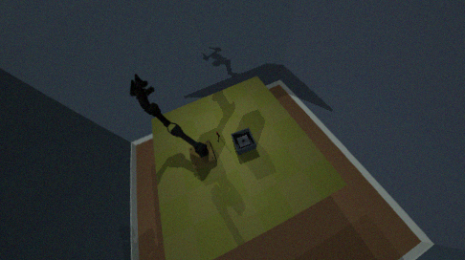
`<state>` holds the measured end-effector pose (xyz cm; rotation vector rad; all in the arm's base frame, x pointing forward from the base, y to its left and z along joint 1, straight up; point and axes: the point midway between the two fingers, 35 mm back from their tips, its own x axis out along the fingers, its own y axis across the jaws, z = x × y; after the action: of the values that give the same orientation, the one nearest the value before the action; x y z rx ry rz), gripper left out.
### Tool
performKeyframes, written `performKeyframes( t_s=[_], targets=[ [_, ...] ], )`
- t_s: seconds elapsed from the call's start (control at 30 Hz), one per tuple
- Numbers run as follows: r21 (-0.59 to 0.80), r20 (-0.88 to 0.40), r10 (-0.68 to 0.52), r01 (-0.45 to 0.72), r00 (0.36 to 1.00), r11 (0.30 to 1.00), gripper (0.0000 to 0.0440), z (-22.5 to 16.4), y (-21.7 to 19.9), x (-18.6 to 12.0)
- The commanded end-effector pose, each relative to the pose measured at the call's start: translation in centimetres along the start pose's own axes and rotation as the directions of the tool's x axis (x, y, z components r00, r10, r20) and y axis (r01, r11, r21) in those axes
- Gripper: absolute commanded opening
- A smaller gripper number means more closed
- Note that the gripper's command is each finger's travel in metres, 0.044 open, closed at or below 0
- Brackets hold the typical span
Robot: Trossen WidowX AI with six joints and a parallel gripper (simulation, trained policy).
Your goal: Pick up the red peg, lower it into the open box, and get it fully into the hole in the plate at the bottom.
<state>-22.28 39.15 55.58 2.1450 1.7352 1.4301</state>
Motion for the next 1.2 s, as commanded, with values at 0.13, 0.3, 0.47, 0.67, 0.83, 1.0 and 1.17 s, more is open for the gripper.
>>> performKeyframes(
  t_s=[0.13,0.3,0.47,0.67,0.83,1.0,1.17],
  targets=[
    [0.104,-0.085,0.049,-0.040,0.995,0.994,0.0440,-2.9,2.3,-1.2],
    [0.243,-0.168,0.118,-0.075,0.979,0.967,0.0440,-5.8,5.4,-2.8],
    [0.379,-0.237,0.200,-0.099,0.951,0.920,0.0440,-8.1,8.9,-4.5],
    [0.531,-0.300,0.312,-0.114,0.901,0.840,0.0440,-10.2,13.6,-6.9],
    [0.645,-0.335,0.412,-0.113,0.847,0.756,0.0440,-11.3,17.8,-9.1],
    [0.745,-0.352,0.515,-0.099,0.781,0.660,0.0440,-11.9,22.0,-11.6],
    [0.828,-0.350,0.618,-0.075,0.704,0.555,0.0440,-11.8,26.2,-14.3]
  ],
)
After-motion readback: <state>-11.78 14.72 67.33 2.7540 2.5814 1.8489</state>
